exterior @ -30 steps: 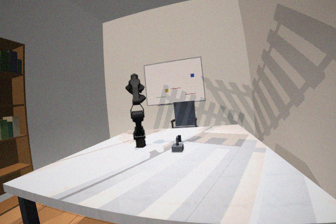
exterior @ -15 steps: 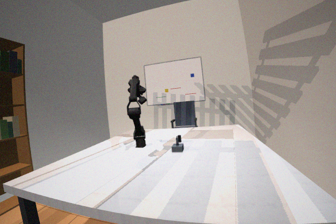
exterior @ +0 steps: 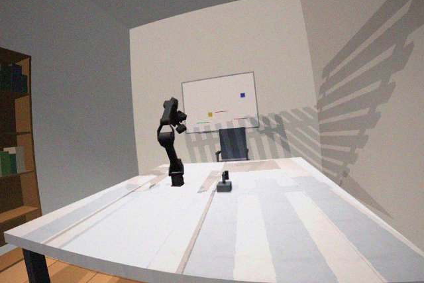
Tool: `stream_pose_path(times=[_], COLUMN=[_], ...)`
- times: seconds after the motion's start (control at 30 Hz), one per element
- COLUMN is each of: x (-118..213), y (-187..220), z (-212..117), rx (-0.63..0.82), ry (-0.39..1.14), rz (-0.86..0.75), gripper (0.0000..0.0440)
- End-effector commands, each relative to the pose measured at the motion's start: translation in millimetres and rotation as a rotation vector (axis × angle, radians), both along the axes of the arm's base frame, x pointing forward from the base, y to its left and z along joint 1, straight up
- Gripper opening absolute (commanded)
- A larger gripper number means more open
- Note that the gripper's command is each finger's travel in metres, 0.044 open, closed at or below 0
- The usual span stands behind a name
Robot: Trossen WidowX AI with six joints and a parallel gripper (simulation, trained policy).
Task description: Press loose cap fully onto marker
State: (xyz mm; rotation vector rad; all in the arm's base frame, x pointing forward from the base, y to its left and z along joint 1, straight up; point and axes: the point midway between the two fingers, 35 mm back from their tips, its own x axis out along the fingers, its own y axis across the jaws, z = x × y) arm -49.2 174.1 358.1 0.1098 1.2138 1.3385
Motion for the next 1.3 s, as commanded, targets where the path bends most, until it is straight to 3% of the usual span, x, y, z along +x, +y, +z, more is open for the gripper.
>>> stream_pose_path(times=[0.0,1.27], x=[3,54], y=[8,68], z=[-7,-57], rx=[-0.047,-0.356], ry=[0.007,0.066], rz=[-0.035,-0.341], gripper=[0.0321,0.0325])
